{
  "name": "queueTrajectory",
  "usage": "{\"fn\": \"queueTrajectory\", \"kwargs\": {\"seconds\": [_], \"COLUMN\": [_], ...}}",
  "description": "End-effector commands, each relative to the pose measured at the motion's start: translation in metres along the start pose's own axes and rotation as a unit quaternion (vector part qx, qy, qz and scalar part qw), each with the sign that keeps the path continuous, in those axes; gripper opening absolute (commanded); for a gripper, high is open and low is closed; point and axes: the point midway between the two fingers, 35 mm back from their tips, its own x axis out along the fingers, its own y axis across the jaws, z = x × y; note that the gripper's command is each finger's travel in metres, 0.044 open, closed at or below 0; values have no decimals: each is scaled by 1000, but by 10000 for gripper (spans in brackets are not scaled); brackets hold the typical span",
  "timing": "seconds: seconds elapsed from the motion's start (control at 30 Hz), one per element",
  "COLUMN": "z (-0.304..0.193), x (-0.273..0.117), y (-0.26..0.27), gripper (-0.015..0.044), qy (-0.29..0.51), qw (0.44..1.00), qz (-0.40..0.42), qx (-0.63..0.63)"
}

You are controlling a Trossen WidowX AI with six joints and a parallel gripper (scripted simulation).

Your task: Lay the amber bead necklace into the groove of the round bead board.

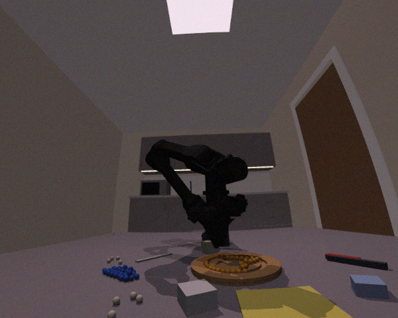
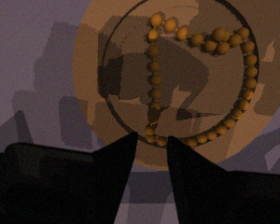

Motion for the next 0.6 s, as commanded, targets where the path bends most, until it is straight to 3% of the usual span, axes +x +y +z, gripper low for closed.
{"fn": "queueTrajectory", "kwargs": {"seconds": [0.0,0.5,0.57], "z": [-1,-2,-1], "x": [8,25,23], "y": [1,2,1], "gripper": [120,120,67], "qy": [4,5,3], "qw": [1000,1000,1000], "qz": [0,1,2], "qx": [-6,-7,-3]}}
